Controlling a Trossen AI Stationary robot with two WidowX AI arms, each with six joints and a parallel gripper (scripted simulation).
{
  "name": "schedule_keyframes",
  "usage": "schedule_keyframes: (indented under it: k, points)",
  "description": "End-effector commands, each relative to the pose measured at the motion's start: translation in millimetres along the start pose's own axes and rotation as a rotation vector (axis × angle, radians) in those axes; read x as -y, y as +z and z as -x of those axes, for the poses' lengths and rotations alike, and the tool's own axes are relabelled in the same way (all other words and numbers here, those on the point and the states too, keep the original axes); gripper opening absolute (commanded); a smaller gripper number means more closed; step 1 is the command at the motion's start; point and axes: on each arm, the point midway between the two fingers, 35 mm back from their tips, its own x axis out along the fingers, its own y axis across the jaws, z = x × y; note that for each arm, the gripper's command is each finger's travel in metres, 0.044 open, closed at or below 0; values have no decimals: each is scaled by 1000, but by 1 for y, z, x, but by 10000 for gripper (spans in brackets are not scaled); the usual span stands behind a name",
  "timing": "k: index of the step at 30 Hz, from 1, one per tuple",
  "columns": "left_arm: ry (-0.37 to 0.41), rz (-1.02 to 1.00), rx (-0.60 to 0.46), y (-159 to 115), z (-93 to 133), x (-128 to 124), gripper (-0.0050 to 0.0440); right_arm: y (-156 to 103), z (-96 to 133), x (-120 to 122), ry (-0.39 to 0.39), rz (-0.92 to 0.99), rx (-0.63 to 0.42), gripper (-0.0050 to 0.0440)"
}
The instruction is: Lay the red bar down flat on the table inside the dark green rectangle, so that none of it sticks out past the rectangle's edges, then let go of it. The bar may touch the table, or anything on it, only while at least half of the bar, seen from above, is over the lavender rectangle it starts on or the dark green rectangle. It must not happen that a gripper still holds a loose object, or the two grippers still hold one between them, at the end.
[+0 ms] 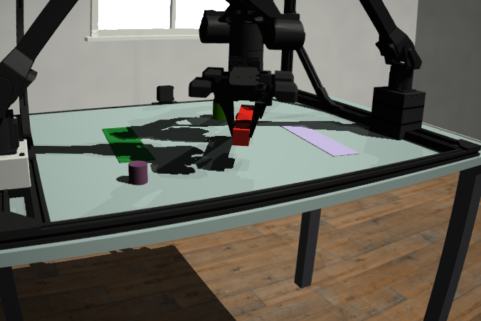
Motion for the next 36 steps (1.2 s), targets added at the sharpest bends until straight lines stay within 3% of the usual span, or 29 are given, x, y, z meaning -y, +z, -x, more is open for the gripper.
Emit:
schedule_keyframes:
  k: [1, 2, 4, 7, 13, 19, 24, 36]
  points:
    - [1, -3, 2, 0, 0, 0, 360, 0, -1, 0, 0, -1, 1, 0]
    - [1, -3, 2, 0, 0, 0, 384, 0, -1, 0, 0, -1, 1, 0]
    - [1, -3, 2, 0, 0, 0, 384, 0, -1, 0, 0, -1, 1, 0]
    - [1, -3, 2, 0, 0, 0, 440, 0, -1, 0, 0, -1, 1, 0]
    - [0, -3, -4, 0, 1, 0, 440, 0, -1, 0, 0, -1, 1, 0]
    - [1, -3, -167, 0, 34, 0, 440, 0, -1, 0, 0, -1, 1, 0]
    - [6, 4, -174, 0, 36, 0, 440, 0, -1, 0, 0, -1, 1, 0]
    - [353, 477, -200, -17, 102, -1, 440, 0, -1, 0, 0, -1, 1, 0]
